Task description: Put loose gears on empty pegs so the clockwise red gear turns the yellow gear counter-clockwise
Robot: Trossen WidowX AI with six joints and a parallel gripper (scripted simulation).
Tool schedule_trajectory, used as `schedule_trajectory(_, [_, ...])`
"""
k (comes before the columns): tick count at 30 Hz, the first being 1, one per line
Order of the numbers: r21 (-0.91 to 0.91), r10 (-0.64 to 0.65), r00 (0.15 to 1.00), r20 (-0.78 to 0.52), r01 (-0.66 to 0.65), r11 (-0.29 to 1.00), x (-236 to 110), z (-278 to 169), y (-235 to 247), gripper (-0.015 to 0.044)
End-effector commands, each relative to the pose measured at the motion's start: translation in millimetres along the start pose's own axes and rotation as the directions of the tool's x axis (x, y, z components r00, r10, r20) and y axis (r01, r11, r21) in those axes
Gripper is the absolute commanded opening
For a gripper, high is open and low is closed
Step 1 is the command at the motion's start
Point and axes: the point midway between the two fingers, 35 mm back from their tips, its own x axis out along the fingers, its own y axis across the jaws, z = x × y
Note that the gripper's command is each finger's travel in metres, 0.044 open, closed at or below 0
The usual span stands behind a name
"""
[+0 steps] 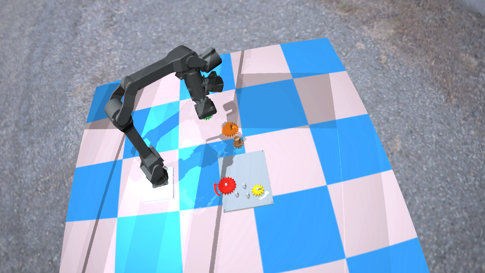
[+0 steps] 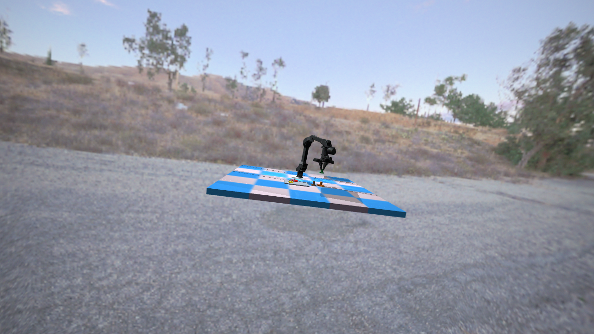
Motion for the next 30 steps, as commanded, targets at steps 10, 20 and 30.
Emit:
schedule_trajectory(10, [-0.006,0.004,1.000,0.006,-0.004,1.000,-27.0,-2.3,-2.0,0.0000])
schedule_trajectory(20, [-0.009,0.003,1.000,0.006,-0.003,1.000,-33.9,-1.3,-7.5,0.0000])
schedule_trajectory(30, [-0.009,0.001,1.000,0.008,-0.001,1.000,-27.7,8.3,-26.6,0.0000])
